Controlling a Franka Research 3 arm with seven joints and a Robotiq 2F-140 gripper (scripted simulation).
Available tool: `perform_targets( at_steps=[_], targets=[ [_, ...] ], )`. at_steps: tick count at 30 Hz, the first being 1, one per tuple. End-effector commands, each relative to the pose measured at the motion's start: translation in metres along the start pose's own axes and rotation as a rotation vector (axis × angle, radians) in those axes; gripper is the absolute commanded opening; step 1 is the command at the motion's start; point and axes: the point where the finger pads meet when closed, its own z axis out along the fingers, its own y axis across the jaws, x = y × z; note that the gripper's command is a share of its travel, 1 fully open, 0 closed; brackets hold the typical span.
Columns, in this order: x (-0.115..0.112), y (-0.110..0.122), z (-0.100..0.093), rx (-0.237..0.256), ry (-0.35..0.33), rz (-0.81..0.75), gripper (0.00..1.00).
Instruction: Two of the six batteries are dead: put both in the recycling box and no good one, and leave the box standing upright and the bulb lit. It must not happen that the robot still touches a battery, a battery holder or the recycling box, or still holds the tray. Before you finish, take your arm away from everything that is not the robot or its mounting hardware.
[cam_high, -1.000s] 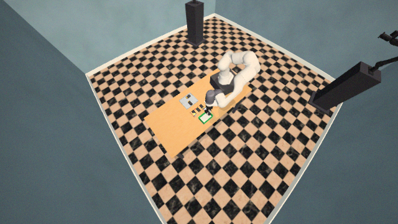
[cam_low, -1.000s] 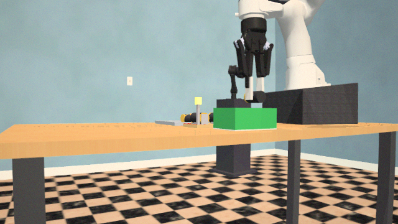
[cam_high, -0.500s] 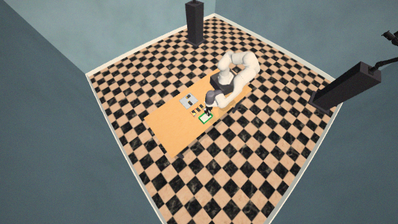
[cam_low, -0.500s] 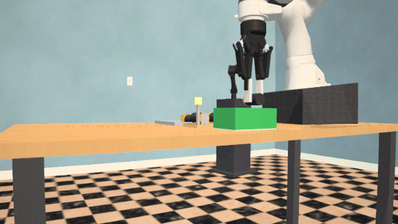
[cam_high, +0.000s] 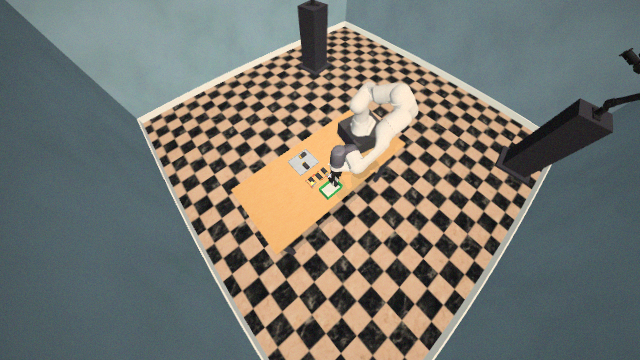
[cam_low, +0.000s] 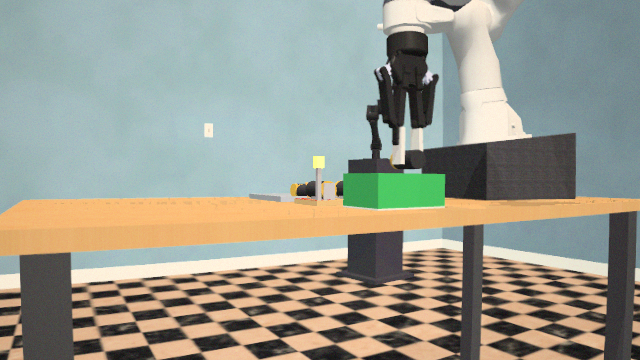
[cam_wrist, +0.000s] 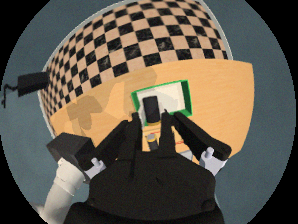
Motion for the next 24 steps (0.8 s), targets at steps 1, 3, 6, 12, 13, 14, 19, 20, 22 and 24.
perform_targets(
  at_steps=[1, 3, 6, 12, 13, 14, 19, 20, 22, 24],
  targets=[
    [0.0005, 0.0016, 0.0000, -0.005, 0.001, -0.005, 0.16],
    [0.0005, 0.0016, 0.0000, -0.005, 0.001, -0.005, 0.16],
    [0.0005, 0.0016, 0.0000, -0.005, 0.001, -0.005, 0.16],
    [0.0005, 0.0016, 0.0000, -0.005, 0.001, -0.044, 0.16],
    [0.0005, 0.0016, 0.0000, -0.005, 0.001, -0.057, 0.16],
    [0.0005, 0.0016, 0.0000, -0.005, 0.001, -0.067, 0.16],
    [0.0005, 0.0016, 0.0000, -0.005, 0.001, -0.084, 0.16],
    [0.0005, 0.0016, 0.0000, -0.005, 0.001, -0.084, 0.16],
    [0.0005, 0.0016, 0.0000, -0.005, 0.001, -0.084, 0.16],
    [0.0005, 0.0016, 0.0000, -0.005, 0.001, -0.084, 0.16]
  ],
)
